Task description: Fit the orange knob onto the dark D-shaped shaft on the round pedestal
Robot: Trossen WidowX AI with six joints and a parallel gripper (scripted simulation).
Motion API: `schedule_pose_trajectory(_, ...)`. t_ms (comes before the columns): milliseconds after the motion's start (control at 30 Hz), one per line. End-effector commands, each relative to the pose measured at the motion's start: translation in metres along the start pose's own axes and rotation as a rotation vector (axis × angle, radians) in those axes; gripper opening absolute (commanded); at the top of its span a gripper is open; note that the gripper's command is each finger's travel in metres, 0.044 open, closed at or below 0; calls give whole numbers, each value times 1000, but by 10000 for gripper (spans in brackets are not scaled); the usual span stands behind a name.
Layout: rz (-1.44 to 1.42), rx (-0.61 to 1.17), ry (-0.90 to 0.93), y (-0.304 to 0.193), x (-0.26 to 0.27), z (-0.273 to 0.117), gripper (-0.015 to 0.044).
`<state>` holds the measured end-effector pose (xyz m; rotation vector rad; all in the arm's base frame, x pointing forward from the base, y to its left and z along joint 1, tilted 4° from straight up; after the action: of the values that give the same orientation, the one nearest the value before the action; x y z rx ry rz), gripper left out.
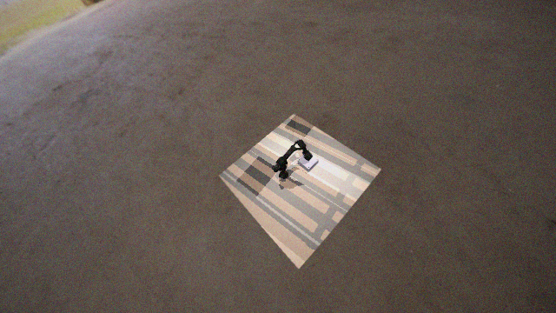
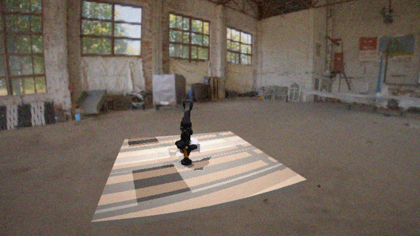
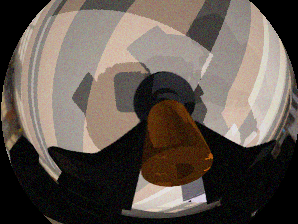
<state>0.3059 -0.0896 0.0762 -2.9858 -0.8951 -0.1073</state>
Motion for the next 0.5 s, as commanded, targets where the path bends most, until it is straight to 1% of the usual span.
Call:
schedule_pose_trajectory(0,5,-5,5,1,1,0,0)
schedule_pose_trajectory(467,5,-5,5,-1,-1,-4,0)
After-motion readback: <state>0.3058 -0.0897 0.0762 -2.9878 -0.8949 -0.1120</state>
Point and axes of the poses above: the point midway between the two fingers, 35 mm back from their tips, its own z axis out along the fingers, its own x axis across the jaws, y = z × x, the point moved 4 cm from there along -z, back along the fingers, and after that the axes turned 1 degree about -z, right-handed, at the moved point
